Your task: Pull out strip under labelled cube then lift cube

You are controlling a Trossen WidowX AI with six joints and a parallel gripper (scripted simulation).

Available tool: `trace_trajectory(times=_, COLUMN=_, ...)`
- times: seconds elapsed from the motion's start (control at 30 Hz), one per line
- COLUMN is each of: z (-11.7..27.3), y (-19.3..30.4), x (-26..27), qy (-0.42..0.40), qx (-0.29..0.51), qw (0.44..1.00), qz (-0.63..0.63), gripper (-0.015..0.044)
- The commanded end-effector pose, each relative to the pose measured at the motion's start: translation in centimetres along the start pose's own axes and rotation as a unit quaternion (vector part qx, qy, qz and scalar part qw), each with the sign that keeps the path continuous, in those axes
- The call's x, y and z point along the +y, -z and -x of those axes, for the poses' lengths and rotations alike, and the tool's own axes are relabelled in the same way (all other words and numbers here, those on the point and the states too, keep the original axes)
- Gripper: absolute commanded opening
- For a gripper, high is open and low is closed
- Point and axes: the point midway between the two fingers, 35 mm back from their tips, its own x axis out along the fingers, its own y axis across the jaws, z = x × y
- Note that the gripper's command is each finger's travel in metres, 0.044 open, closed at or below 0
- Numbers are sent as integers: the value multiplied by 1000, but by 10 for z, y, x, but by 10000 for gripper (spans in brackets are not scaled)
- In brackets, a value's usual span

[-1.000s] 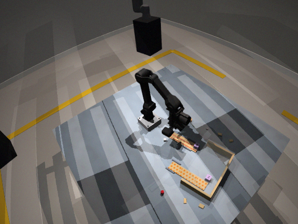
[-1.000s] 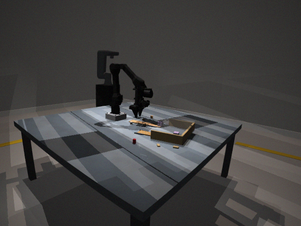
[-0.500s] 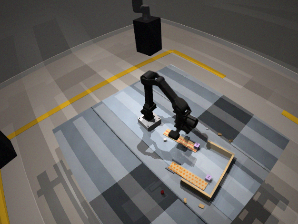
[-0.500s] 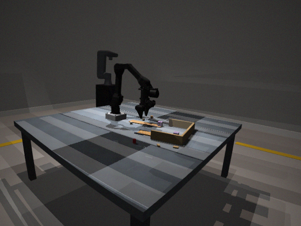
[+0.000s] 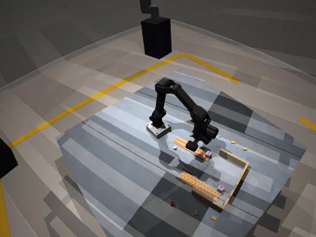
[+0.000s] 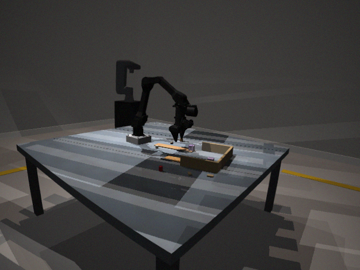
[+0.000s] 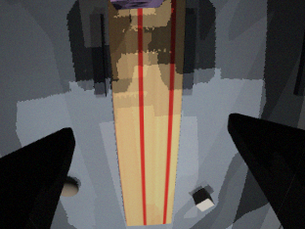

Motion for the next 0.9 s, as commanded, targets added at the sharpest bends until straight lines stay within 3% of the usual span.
trace_trajectory(times=0.0, z=2, y=-16, x=0, qy=-2, qx=-2, qw=1000, qz=-3, gripper=440)
trace_trajectory(times=0.73, z=13, y=-83, x=2, qy=-2, qx=-5, qw=1000, qz=-3, gripper=440)
trace_trajectory(times=0.87, z=9, y=-84, x=2, qy=-2, qx=-5, qw=1000, qz=-3, gripper=335)
